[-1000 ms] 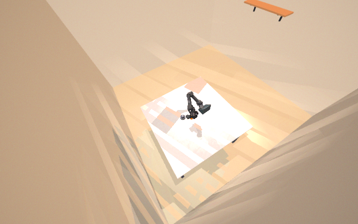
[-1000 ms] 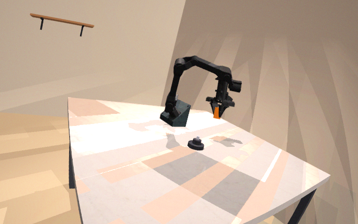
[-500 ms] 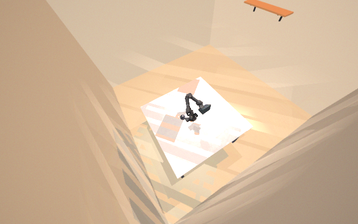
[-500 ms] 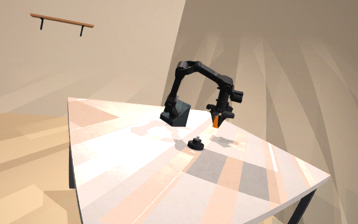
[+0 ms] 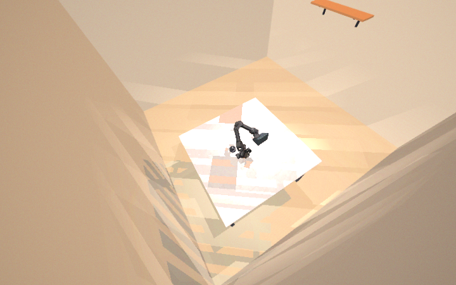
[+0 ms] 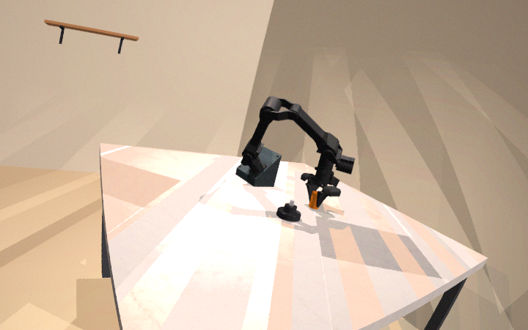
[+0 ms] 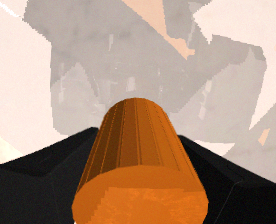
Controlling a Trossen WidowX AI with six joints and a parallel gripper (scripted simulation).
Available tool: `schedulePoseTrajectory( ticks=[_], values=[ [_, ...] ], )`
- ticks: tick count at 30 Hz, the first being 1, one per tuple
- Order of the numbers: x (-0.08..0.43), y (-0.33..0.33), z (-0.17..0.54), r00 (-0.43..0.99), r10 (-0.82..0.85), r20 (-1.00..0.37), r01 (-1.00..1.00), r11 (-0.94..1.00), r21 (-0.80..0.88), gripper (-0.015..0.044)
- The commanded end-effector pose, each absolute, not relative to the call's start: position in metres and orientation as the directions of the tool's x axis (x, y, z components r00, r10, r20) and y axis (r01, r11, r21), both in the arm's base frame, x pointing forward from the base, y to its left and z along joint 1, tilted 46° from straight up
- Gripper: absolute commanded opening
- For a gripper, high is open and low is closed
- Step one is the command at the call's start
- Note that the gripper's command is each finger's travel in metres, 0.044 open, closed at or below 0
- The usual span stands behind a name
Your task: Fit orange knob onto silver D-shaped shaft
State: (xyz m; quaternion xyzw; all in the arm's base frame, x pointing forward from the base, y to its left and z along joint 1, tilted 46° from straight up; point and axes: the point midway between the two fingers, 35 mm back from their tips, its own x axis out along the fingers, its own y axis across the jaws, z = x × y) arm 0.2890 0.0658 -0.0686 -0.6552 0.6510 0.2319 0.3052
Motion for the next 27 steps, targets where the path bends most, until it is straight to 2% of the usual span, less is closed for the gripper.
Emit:
schedulePoseTrajectory(
  ticks=[1,5,14,27],
  values=[
    [0.2894,0.0587,-0.0756,0.049,-0.714,-0.698,-0.995,0.026,-0.097,0.0000],
    [0.2874,0.0579,-0.0752,0.049,-0.714,-0.698,-0.995,0.026,-0.097,0.0000],
    [0.2878,0.0588,-0.0748,0.043,-0.713,-0.700,-0.995,0.034,-0.096,0.0236],
    [0.2878,0.0588,-0.0748,0.043,-0.713,-0.700,-0.995,0.034,-0.096,0.0240]
  ],
)
